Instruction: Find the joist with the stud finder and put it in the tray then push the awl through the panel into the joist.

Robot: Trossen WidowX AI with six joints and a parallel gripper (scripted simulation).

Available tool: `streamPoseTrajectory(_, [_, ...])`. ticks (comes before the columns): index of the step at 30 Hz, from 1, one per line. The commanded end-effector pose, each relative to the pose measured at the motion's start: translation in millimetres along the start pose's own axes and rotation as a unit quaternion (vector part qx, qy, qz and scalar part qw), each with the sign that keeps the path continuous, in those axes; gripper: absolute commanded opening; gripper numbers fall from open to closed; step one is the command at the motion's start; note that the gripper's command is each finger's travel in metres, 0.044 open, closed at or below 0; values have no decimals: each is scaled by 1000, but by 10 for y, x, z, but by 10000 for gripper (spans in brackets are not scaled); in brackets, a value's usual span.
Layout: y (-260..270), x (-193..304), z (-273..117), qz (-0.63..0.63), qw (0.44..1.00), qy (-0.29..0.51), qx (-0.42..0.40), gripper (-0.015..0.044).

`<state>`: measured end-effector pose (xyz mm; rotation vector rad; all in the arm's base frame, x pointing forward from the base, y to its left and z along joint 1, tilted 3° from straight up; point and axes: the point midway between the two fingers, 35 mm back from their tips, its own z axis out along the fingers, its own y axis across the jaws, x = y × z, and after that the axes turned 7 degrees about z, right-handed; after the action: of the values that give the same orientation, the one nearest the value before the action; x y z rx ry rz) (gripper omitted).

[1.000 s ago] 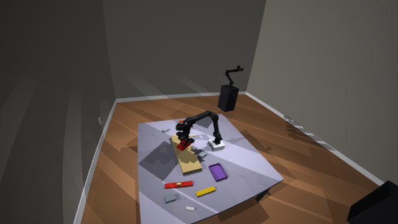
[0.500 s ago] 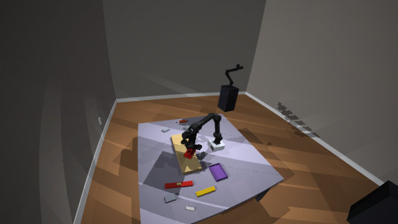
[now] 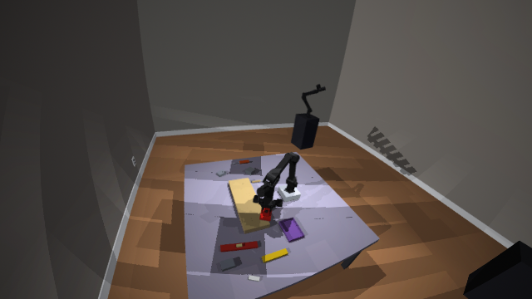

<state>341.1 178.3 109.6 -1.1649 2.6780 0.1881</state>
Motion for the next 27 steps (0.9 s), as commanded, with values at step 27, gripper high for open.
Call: streamPoseTrajectory(27, [1909,66,164,-232,970,5,-73,0])
